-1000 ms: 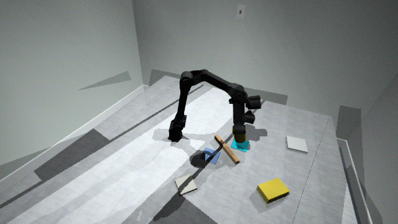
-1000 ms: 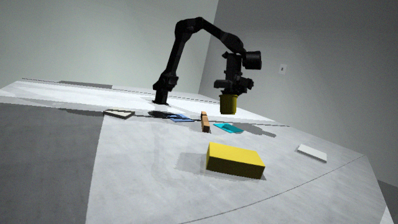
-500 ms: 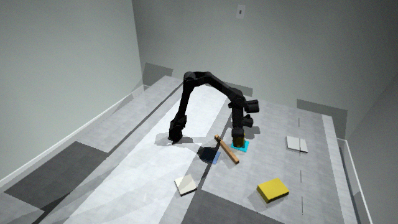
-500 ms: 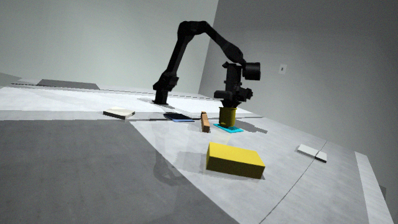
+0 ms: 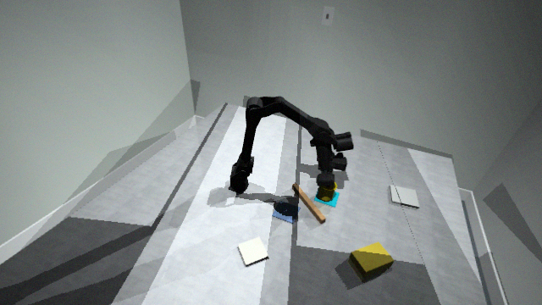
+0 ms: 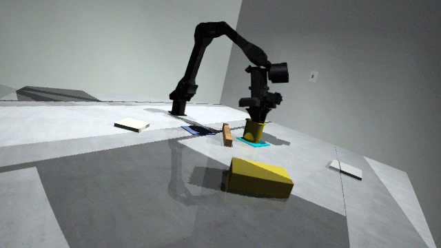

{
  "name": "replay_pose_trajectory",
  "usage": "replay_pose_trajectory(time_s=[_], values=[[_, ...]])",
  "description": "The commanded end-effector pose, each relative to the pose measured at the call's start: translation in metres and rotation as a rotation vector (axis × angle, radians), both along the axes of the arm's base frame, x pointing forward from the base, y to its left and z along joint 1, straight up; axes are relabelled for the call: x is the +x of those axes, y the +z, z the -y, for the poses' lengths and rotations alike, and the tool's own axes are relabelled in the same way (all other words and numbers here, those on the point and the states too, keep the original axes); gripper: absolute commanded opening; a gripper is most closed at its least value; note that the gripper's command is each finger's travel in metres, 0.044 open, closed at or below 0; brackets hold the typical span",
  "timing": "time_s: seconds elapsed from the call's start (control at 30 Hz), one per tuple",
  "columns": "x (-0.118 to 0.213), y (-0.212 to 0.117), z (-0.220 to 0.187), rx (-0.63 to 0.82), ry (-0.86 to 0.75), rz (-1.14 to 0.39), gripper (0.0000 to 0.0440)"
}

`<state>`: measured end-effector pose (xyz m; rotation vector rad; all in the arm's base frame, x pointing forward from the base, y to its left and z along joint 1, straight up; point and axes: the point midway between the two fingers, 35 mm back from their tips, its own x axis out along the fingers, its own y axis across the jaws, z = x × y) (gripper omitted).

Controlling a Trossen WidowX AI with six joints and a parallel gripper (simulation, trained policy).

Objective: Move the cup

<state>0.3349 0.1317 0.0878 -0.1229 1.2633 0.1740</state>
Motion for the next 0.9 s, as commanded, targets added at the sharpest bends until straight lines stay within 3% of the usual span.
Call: replay_pose_trajectory(time_s=[0.0,0.53,0.8,0.87], values=[[-0.003,0.007,0.001,0.020,-0.003,0.005,0.0153],[-0.014,0.056,0.004,0.105,-0.040,0.066,0.0218],[-0.011,0.083,0.011,0.134,-0.078,0.111,0.0413],[-0.009,0.090,0.012,0.141,-0.086,0.123,0.0440]])
